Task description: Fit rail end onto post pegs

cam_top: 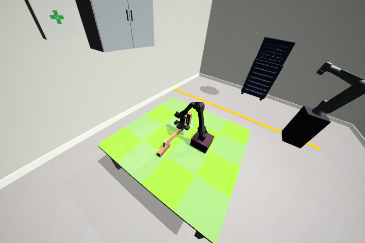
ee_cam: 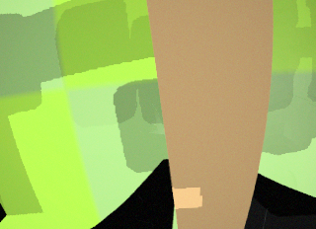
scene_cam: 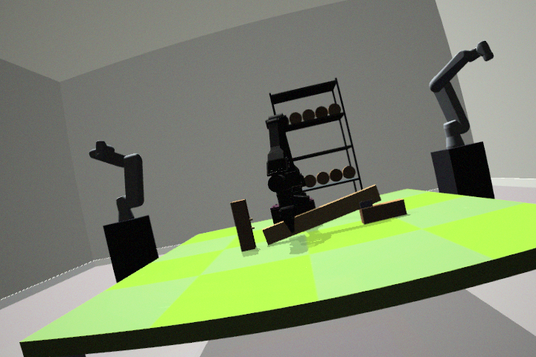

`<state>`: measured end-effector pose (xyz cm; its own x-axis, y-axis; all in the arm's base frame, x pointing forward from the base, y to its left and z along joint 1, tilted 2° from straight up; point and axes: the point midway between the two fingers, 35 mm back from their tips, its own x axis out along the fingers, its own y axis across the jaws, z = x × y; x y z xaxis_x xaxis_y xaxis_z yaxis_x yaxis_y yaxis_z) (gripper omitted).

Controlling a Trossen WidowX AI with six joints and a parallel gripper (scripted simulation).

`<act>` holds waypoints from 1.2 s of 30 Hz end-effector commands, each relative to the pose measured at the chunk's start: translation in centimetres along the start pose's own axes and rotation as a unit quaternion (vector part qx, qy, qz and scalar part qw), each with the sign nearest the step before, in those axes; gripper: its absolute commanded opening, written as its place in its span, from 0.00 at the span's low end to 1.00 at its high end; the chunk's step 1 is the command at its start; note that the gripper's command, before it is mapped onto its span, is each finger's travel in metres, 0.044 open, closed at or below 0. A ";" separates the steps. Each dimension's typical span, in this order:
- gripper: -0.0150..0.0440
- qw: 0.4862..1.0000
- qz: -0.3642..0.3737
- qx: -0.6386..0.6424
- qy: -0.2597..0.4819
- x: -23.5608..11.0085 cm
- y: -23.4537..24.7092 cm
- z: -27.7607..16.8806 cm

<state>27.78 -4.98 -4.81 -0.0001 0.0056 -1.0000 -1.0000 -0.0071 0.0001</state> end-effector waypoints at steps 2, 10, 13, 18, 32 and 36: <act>0.30 1.000 -0.001 -0.001 -0.002 0.1 0.0 0.1; 0.25 1.000 -0.001 -0.001 -0.002 0.1 0.0 0.1; 0.25 1.000 -0.001 -0.001 -0.002 0.1 0.0 0.1; 0.25 1.000 -0.001 -0.001 -0.002 0.0 0.0 0.0; 0.25 1.000 -0.001 -0.001 -0.002 -0.8 -0.1 0.0; 0.25 1.000 -0.001 -0.001 -0.002 -1.0 -0.2 0.0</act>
<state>27.71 -5.07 -4.32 -0.0076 0.0056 -1.0000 -1.0000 -0.0052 0.0075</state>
